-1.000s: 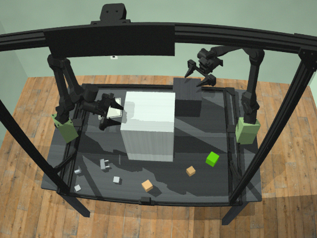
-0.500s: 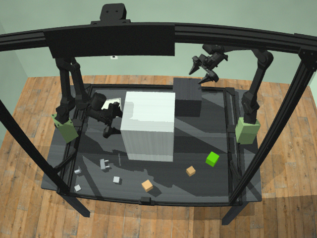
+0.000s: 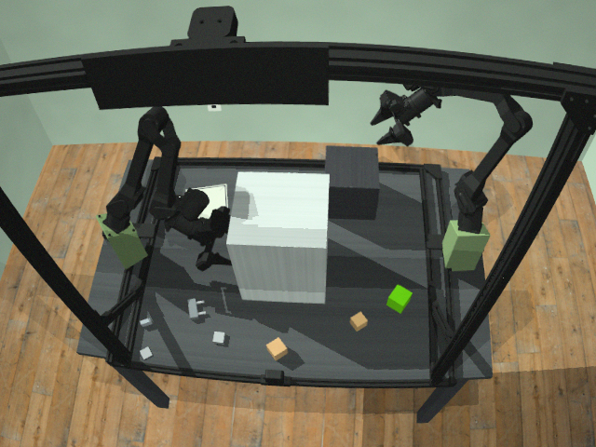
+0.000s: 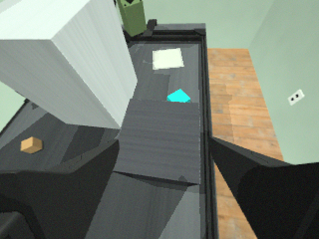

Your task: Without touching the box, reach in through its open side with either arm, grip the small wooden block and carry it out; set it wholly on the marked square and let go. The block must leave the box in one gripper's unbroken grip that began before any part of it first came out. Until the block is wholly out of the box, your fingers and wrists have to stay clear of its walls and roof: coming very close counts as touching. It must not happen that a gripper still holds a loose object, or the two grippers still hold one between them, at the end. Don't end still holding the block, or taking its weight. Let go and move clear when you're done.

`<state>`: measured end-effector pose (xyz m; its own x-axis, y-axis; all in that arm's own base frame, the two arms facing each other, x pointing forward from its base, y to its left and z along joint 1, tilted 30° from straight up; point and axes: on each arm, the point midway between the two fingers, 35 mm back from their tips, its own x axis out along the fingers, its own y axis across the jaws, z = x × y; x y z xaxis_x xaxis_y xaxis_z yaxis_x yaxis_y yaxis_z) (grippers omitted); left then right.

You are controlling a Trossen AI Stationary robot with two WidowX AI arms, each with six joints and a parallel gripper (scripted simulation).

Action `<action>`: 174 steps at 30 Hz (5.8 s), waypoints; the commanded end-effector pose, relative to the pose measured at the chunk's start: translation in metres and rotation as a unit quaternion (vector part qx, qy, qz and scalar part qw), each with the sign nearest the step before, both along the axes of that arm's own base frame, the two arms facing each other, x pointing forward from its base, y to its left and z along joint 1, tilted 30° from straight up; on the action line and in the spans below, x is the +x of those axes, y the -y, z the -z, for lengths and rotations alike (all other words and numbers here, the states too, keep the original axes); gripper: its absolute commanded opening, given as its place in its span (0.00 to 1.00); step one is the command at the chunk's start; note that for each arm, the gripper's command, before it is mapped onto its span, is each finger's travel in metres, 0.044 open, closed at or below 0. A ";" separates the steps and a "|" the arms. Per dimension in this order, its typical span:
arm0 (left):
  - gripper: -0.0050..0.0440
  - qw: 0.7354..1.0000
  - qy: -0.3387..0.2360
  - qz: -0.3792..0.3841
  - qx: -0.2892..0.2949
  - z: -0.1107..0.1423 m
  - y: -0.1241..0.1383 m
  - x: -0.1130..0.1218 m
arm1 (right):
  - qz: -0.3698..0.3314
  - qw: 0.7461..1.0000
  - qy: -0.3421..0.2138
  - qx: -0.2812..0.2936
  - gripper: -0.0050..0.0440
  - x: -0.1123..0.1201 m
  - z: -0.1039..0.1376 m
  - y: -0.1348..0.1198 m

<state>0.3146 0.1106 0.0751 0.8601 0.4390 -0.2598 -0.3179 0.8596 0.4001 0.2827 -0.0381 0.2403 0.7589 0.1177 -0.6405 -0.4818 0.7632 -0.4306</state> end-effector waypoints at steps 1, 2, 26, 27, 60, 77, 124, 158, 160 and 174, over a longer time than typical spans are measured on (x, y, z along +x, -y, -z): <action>0.92 1.000 -0.023 0.002 -0.008 0.031 -0.013 -0.005 | 0.085 0.996 0.029 -0.008 0.92 -0.011 -0.016 0.011; 0.92 1.000 -0.027 0.002 -0.011 0.037 -0.015 -0.006 | 0.102 0.994 0.036 -0.007 0.92 -0.013 -0.019 0.014; 0.92 0.998 -0.047 0.002 -0.035 0.076 -0.032 -0.024 | 0.251 0.961 0.112 0.014 0.92 -0.039 -0.051 0.037; 0.92 0.998 -0.047 0.002 -0.035 0.076 -0.032 -0.024 | 0.251 0.961 0.112 0.014 0.92 -0.039 -0.051 0.037; 0.92 0.999 -0.006 -0.013 -0.035 0.064 -0.043 0.007 | 0.251 0.961 0.112 0.014 0.92 -0.039 -0.051 0.037; 0.92 0.999 0.015 -0.025 -0.029 0.057 -0.050 0.026 | 0.251 0.961 0.112 0.014 0.92 -0.039 -0.051 0.037; 0.61 0.997 0.057 -0.052 -0.017 0.042 -0.060 0.066 | 0.251 0.961 0.112 0.014 0.92 -0.039 -0.051 0.037; 0.10 0.997 0.016 -0.063 -0.047 0.050 -0.026 0.000 | 0.251 0.961 0.112 0.014 0.92 -0.039 -0.051 0.037; 0.10 0.997 0.011 -0.064 -0.050 0.051 -0.022 -0.008 | 0.251 0.961 0.112 0.014 0.92 -0.039 -0.051 0.037; 0.10 0.995 -0.015 -0.071 -0.063 0.054 -0.006 -0.050 | 0.251 0.961 0.112 0.014 0.92 -0.039 -0.051 0.037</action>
<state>0.2697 0.1188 0.0178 0.7827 0.5159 -0.3481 -0.4235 0.8514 0.3095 0.2439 -0.0747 0.2911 0.8431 -0.2826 -0.4575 0.0492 0.8877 -0.4577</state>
